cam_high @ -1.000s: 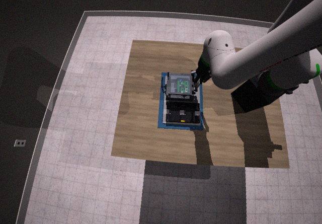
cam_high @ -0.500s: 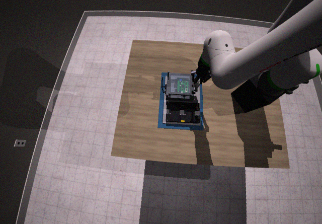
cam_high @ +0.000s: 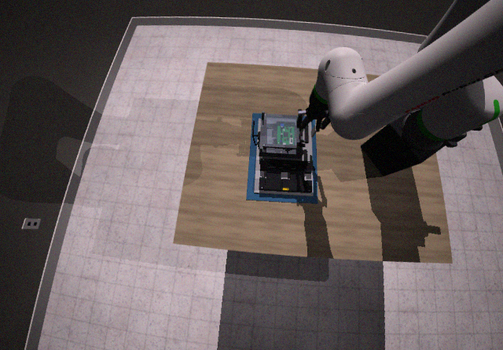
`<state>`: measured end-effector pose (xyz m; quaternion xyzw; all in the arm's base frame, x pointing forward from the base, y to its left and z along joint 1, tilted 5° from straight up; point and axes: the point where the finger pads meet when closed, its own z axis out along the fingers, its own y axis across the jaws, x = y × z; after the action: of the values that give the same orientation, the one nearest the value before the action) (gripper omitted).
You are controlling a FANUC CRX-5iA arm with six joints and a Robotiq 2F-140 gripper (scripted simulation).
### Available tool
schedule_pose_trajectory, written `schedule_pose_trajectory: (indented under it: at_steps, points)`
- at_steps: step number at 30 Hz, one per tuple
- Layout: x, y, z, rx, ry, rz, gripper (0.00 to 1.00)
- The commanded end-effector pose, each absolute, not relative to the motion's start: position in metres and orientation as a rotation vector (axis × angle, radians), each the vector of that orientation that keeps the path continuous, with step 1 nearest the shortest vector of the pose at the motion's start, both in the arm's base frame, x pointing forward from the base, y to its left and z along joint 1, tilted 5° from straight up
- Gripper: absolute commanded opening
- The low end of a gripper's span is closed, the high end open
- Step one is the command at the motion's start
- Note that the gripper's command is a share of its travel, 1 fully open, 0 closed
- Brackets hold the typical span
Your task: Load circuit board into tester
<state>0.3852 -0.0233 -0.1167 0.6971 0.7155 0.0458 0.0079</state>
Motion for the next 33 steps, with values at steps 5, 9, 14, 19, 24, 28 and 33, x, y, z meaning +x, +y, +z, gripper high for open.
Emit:
schedule_pose_trajectory:
  at_steps: [5, 9, 14, 19, 24, 28, 33]
  points:
    - [0.3856, -0.0234, -0.1165, 2.179, 2.236, 0.144, 0.30]
    - [0.3856, -0.0234, -0.1165, 2.179, 2.236, 0.144, 0.30]
    - [0.3856, -0.0234, -0.1165, 2.179, 2.236, 0.144, 0.30]
    - [0.3856, -0.0234, -0.1165, 2.179, 2.236, 0.144, 0.30]
    - [0.3856, -0.0234, -0.1163, 2.179, 2.236, 0.144, 0.30]
    - [0.3855, -0.0234, -0.1157, 2.179, 2.236, 0.144, 0.30]
    - [0.3853, -0.0236, -0.1124, 2.179, 2.236, 0.144, 0.30]
